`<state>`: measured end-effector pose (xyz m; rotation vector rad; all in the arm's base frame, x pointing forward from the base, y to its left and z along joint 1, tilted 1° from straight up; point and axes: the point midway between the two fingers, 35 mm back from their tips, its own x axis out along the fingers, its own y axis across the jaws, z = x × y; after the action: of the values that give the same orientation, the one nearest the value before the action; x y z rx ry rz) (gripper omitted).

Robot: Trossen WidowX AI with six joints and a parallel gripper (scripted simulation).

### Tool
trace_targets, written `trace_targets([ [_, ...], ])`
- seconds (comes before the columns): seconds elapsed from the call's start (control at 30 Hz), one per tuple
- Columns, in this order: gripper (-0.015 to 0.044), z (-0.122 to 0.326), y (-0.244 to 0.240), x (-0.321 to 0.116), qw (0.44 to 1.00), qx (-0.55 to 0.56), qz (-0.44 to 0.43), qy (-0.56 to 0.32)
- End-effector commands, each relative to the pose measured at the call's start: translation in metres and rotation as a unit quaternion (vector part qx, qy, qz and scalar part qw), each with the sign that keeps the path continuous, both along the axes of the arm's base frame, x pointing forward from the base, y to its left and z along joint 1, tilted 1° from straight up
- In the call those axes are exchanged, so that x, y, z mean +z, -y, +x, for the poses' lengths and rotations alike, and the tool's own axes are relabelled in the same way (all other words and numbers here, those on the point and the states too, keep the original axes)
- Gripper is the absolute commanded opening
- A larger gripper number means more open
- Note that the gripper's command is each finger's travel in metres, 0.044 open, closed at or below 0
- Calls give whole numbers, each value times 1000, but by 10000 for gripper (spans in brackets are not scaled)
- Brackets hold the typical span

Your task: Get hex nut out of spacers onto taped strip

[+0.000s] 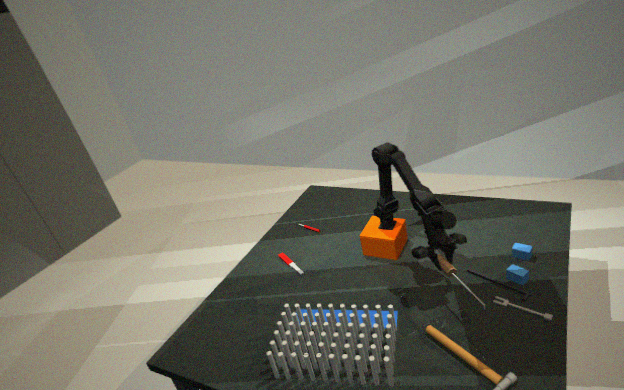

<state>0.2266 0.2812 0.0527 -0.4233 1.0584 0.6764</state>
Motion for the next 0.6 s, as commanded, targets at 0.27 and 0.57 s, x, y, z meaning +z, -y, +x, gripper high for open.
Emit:
trace_targets([
  [0.27,0,1,0,-13,1000,-2,1,2],
  [0.57,0,2,-1,-22,1000,-2,1,2],
])
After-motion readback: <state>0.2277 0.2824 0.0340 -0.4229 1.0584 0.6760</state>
